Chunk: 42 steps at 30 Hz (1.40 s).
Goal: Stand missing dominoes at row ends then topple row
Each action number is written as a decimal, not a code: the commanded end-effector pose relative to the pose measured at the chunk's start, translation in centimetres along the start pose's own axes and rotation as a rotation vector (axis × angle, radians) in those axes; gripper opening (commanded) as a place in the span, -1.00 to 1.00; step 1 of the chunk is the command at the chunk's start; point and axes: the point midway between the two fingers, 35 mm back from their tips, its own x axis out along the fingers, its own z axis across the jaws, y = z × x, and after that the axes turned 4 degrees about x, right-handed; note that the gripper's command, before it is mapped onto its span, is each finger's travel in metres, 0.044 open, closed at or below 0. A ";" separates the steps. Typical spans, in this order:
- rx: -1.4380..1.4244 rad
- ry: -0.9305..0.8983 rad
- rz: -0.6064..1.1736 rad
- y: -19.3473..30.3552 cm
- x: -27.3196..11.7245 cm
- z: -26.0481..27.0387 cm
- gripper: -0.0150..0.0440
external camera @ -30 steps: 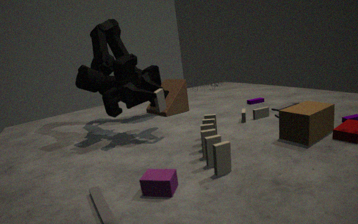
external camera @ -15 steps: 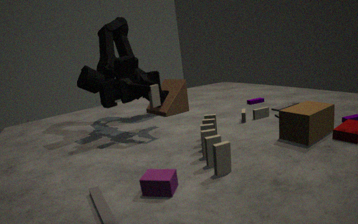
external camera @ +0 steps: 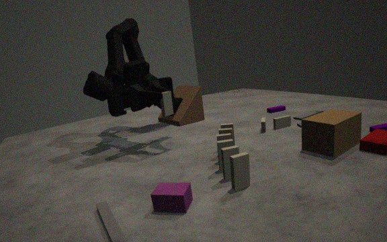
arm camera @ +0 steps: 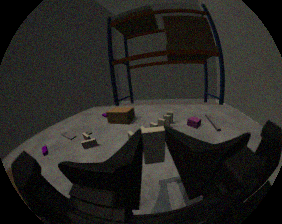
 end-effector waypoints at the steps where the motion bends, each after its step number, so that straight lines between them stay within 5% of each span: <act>1: -0.004 -0.002 -0.001 0.4 0.1 -0.1 -0.13; 42: 0.003 -0.003 0.004 7.0 0.5 -0.3 -0.13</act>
